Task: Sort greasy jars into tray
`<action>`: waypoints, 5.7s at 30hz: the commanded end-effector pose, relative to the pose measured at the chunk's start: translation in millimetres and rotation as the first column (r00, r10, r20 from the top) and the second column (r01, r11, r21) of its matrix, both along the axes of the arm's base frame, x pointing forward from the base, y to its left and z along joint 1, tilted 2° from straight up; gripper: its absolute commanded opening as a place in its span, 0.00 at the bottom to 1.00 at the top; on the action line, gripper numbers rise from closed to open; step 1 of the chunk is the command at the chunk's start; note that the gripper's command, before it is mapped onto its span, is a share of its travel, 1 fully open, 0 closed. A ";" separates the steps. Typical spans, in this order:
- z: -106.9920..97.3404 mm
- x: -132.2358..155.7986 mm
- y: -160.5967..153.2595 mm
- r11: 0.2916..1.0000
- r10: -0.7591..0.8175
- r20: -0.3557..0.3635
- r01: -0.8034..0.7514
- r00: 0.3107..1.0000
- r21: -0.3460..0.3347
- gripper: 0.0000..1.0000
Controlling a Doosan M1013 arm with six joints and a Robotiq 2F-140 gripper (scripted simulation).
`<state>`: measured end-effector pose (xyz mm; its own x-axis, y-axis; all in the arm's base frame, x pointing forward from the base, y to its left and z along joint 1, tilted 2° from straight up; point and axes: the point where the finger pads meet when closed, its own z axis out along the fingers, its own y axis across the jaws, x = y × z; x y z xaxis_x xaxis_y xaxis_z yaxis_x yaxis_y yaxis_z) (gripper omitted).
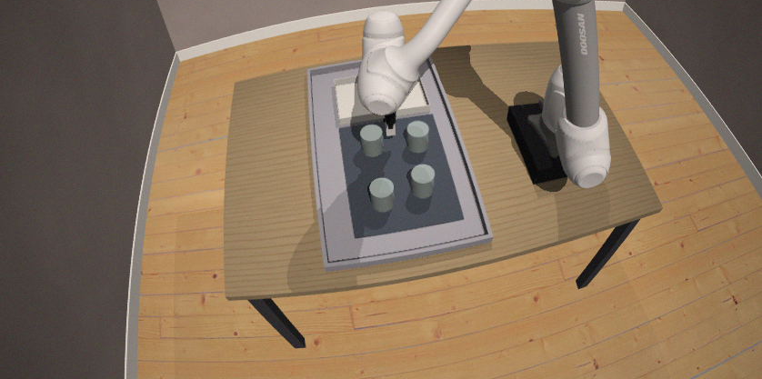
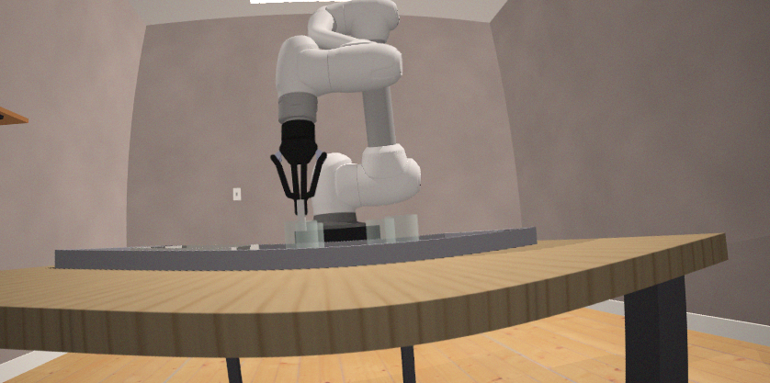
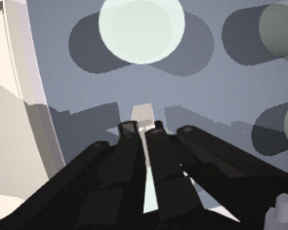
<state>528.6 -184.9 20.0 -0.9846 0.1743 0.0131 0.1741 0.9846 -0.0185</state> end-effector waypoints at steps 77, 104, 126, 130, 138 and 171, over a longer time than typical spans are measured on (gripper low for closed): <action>0.0 10.5 -3.5 1.000 0.013 -0.001 -0.013 1.000 -0.006 0.00; 0.7 13.6 -3.9 1.000 0.013 -0.001 -0.013 1.000 -0.006 0.00; 2.8 16.3 -4.3 1.000 0.013 -0.001 -0.013 1.000 -0.006 0.00; 3.3 16.8 -4.4 1.000 0.013 -0.001 -0.013 1.000 -0.006 0.00; 3.9 17.6 -4.5 1.000 0.013 -0.001 -0.013 1.000 -0.006 0.00; 6.9 21.5 -5.1 1.000 0.013 -0.001 -0.013 1.000 -0.006 0.00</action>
<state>548.4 -188.8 26.6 -0.9857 0.1680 0.0121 0.1677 0.9856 -0.0193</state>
